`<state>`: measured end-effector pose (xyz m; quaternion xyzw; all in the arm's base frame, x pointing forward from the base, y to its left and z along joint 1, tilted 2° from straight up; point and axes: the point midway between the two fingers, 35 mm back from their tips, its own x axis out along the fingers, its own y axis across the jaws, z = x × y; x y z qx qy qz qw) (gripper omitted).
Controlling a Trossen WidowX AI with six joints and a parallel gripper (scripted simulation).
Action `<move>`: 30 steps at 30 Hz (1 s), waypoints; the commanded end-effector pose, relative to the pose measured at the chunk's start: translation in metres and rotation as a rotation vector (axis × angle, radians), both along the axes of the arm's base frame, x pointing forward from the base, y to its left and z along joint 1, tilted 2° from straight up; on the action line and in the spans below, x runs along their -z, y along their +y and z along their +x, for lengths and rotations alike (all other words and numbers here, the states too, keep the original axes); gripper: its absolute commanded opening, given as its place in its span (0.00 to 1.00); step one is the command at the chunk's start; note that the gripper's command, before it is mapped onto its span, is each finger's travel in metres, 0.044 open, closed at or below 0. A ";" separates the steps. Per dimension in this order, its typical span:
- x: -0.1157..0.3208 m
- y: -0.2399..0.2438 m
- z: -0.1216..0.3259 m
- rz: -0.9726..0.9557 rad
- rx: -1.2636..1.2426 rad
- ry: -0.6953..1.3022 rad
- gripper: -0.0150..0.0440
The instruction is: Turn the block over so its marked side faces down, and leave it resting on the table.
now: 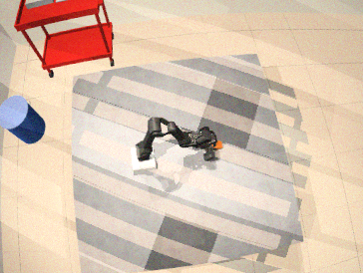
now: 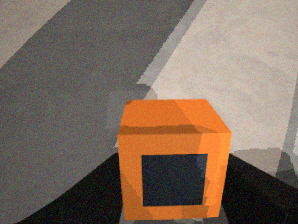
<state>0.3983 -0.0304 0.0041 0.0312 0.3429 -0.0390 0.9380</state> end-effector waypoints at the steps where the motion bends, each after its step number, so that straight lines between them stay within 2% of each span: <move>1: 0.006 0.000 -0.005 -0.004 0.009 -0.043 0.25; 11: 0.003 0.001 -0.016 -0.016 0.014 -0.184 0.25; 30: 0.000 0.001 -0.017 -0.018 0.015 -0.210 0.25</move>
